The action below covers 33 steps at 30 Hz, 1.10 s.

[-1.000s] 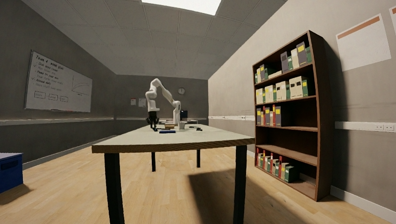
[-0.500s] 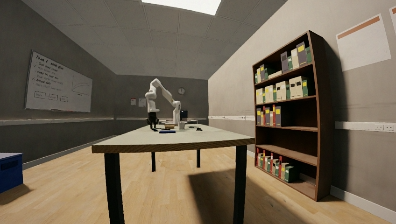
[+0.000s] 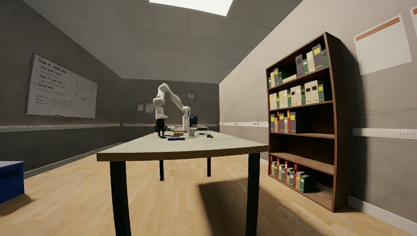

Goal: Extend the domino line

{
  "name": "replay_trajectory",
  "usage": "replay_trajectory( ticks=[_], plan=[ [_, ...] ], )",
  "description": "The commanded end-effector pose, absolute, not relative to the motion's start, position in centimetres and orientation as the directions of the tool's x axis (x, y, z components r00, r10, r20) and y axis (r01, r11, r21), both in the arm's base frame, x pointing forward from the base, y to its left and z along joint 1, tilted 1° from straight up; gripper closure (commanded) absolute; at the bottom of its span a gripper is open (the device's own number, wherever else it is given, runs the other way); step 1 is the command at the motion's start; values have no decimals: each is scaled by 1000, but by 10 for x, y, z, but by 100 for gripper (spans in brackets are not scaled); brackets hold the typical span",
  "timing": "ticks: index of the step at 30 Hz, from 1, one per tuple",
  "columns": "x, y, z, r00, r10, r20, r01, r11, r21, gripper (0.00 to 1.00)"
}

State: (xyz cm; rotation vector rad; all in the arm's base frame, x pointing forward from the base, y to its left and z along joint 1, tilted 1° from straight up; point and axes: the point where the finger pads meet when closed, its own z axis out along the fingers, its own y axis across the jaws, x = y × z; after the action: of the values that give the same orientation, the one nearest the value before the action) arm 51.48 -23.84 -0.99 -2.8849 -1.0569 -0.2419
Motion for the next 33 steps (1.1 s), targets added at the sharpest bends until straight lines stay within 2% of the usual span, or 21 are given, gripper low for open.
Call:
replay_trajectory(
  ticks=[1, 33],
  plan=[
    [514, -237, -12, 752, 638, 167, 647, -762, -5, 65],
    [514, -237, -15, 752, 638, 167, 647, -762, -5, 65]
  ],
)
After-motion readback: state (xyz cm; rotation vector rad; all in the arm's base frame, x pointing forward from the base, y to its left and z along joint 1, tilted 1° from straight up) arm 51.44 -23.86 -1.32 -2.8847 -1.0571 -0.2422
